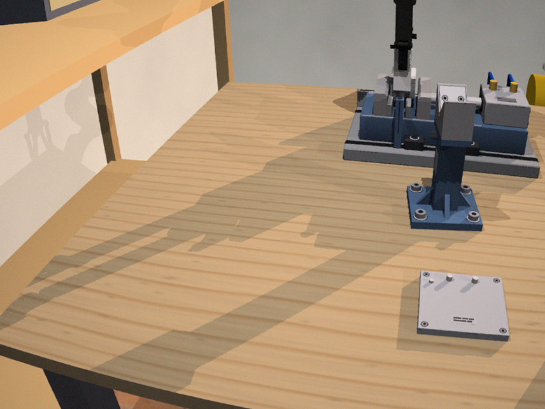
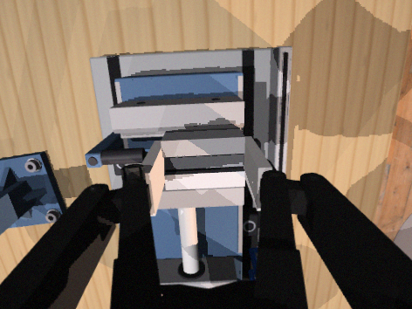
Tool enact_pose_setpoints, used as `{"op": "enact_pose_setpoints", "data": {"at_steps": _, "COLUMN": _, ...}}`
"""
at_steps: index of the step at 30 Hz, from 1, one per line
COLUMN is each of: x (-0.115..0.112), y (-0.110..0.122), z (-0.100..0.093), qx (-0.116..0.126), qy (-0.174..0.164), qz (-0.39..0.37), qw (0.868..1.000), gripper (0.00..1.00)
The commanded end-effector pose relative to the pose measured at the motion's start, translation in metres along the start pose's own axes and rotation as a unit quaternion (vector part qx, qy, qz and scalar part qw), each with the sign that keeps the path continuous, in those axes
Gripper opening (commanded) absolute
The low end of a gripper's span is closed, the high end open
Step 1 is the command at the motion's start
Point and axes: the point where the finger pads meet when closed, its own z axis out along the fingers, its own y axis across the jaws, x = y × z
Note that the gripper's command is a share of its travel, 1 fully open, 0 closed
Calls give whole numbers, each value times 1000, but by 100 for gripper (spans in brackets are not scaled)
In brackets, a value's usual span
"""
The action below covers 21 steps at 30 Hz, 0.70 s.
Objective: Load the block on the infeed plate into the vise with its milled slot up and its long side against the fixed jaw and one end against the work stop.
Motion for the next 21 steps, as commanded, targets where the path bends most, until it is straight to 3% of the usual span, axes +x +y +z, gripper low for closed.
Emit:
{"op": "enact_pose_setpoints", "data": {"at_steps": 1, "x": 3, "y": 1, "z": -1, "qx": 0, "qy": 2, "qz": 2, "qw": 1000, "gripper": 0}}
{"op": "enact_pose_setpoints", "data": {"at_steps": 21, "x": 4, "y": 2, "z": -2, "qx": 0, "qy": 2, "qz": 3, "qw": 1000, "gripper": 0}}
